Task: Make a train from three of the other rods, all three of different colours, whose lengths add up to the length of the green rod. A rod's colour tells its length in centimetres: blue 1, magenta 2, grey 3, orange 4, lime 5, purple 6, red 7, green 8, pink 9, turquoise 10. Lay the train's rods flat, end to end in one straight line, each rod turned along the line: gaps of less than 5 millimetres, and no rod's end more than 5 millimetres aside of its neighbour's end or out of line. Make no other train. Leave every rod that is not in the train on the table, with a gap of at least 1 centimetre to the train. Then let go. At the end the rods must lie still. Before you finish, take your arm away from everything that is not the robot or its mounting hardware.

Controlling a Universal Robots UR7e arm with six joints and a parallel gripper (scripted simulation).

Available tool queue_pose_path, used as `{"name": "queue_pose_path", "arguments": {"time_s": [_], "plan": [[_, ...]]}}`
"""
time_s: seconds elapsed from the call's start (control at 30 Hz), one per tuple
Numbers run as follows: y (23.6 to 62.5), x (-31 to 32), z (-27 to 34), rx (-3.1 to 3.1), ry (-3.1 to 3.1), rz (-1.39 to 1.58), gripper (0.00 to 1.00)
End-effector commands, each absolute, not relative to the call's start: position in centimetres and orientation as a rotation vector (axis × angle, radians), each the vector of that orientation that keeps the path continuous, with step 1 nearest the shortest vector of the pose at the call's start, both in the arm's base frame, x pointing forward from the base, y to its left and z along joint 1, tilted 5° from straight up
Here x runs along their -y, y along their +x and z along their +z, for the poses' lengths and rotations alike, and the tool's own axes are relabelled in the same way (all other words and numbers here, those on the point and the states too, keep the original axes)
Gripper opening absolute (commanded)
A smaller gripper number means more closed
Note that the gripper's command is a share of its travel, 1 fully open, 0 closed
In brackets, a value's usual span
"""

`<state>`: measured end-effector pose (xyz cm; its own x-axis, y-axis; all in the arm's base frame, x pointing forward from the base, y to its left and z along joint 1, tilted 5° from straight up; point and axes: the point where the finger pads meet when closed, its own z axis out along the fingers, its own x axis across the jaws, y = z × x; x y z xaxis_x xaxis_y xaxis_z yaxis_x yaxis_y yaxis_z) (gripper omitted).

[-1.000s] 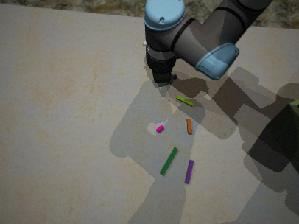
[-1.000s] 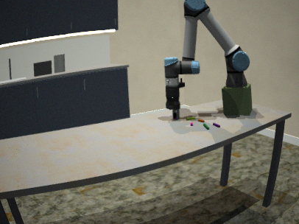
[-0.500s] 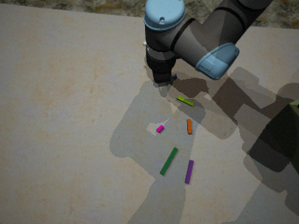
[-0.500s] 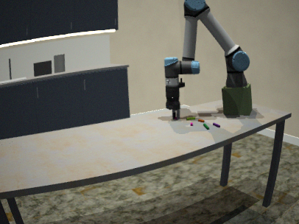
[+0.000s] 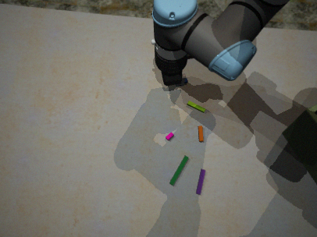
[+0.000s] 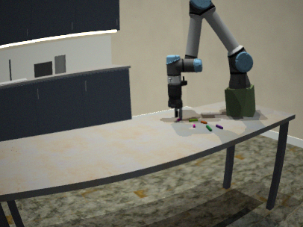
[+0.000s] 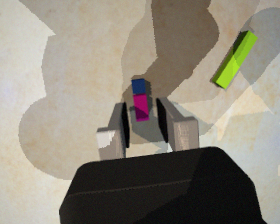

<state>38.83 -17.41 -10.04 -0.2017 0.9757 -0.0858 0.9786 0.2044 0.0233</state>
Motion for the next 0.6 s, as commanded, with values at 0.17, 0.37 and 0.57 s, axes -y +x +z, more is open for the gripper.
{"name": "queue_pose_path", "arguments": {"time_s": [0.17,0.37,0.57], "plan": [[38.7,17.1,-5.7,-2.371,1.929,-0.055,0.54],[38.6,17.0,-4.2,-2.371,1.929,-0.055,0.54],[38.6,16.9,-2.9,-2.371,1.929,-0.055,0.54]]}}
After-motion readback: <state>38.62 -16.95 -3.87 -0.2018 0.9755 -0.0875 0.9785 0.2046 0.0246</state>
